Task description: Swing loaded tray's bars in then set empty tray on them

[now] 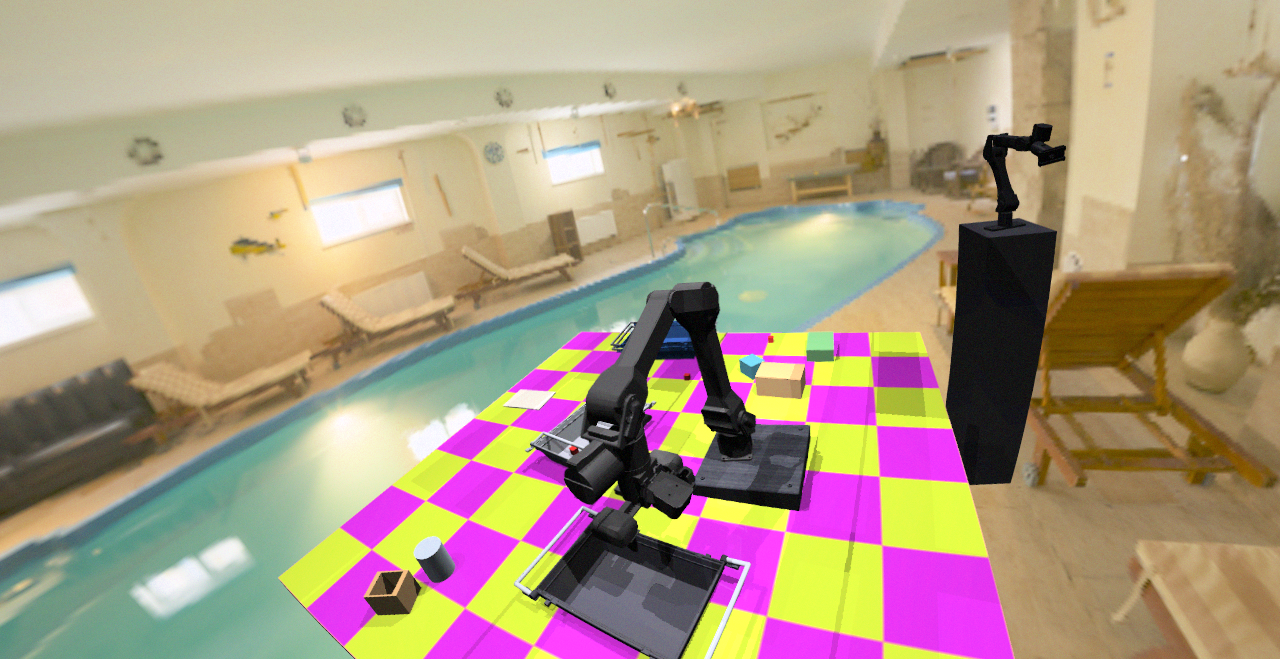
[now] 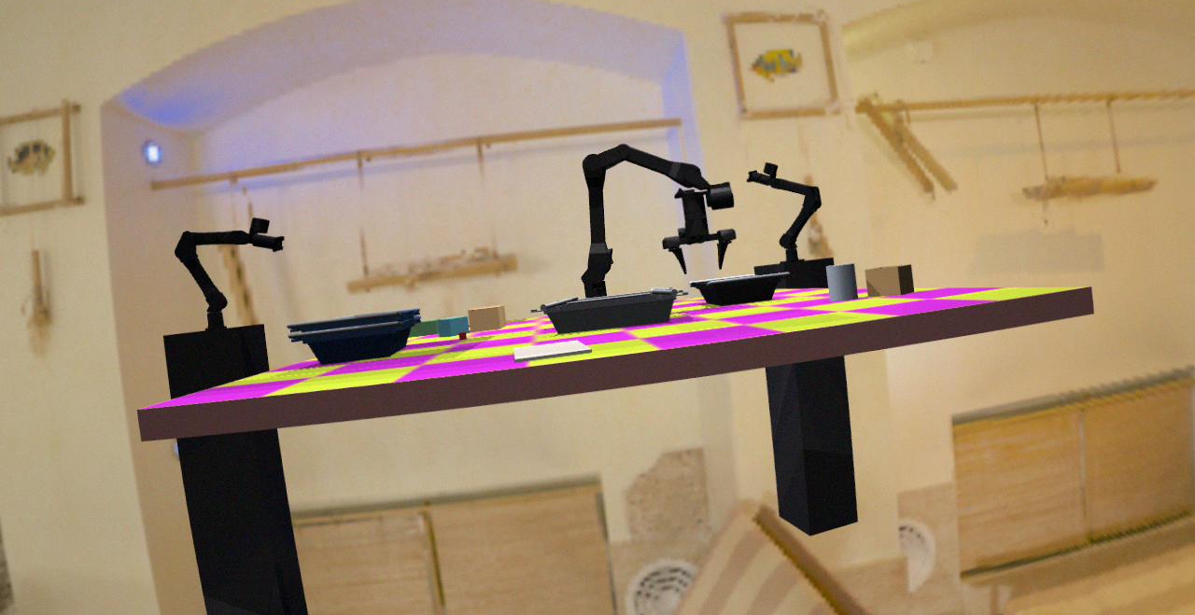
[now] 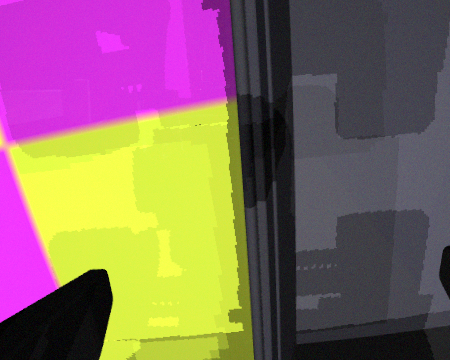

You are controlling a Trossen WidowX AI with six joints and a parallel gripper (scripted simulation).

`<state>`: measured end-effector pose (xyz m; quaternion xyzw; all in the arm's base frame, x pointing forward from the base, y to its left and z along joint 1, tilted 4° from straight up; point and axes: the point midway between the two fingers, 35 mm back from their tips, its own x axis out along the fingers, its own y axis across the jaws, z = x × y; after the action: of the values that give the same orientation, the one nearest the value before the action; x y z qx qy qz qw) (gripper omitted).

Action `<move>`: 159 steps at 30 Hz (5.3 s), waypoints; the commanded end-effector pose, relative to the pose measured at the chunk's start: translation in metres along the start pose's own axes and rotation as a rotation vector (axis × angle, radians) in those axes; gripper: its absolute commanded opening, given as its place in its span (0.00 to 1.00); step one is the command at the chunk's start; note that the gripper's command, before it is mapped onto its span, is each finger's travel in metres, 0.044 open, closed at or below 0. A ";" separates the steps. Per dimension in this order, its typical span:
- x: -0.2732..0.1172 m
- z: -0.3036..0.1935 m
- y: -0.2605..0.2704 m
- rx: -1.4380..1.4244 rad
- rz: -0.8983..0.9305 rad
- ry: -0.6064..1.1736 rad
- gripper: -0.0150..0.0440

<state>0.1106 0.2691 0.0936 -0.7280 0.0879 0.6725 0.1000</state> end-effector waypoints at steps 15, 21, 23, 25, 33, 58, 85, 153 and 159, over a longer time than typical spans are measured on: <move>0.076 -0.001 0.005 -0.008 0.016 0.001 1.00; 0.077 -0.001 0.005 -0.008 0.016 0.001 1.00; 0.077 -0.001 0.005 -0.008 0.016 0.001 0.98; 0.077 -0.001 0.005 -0.008 0.016 0.001 0.93; 0.077 -0.001 0.005 -0.008 0.016 0.001 0.73; 0.077 -0.001 0.005 -0.008 0.016 0.001 0.40; -0.003 0.000 0.004 -0.008 0.016 0.001 0.25; -0.099 -0.007 -0.043 -0.008 0.012 0.000 0.25; -0.099 -0.007 -0.043 -0.008 0.012 0.000 0.25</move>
<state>0.1200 0.3052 0.1893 -0.7264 0.0946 0.6756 0.0836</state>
